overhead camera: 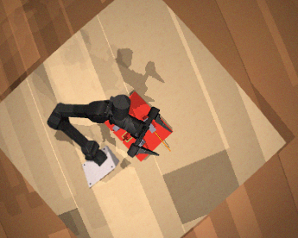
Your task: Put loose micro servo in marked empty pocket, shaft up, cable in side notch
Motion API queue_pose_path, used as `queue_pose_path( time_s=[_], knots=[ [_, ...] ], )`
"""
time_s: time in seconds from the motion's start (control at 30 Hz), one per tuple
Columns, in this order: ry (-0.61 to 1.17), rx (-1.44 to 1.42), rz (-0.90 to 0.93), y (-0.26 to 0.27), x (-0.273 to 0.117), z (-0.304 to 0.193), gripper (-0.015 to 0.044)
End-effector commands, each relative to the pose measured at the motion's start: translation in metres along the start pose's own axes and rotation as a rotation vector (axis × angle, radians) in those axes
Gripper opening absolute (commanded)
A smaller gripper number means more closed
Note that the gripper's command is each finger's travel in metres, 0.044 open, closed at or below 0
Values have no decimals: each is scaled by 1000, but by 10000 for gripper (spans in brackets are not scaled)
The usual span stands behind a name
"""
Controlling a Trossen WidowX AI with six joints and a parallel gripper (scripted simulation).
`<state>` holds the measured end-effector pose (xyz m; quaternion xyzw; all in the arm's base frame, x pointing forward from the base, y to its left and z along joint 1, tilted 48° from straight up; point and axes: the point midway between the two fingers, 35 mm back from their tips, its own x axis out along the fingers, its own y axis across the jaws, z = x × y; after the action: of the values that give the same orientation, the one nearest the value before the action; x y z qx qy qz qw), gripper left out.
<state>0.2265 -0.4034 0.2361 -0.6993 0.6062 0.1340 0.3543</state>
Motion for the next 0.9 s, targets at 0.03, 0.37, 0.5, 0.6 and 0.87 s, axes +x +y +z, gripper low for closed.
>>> queue_pose_path(
  time_s=[0.03, 0.37, 0.5, 0.6, 0.87],
  knots=[
    [-162, -13, -7, -4, 14, 38, 440],
    [-502, -23, 12, -3, 27, 118, 440],
    [-637, -15, 27, -1, 26, 148, 440],
    [-738, -5, 42, -1, 23, 169, 440],
    [-1002, 40, 98, 1, 8, 221, 440]
  ],
)
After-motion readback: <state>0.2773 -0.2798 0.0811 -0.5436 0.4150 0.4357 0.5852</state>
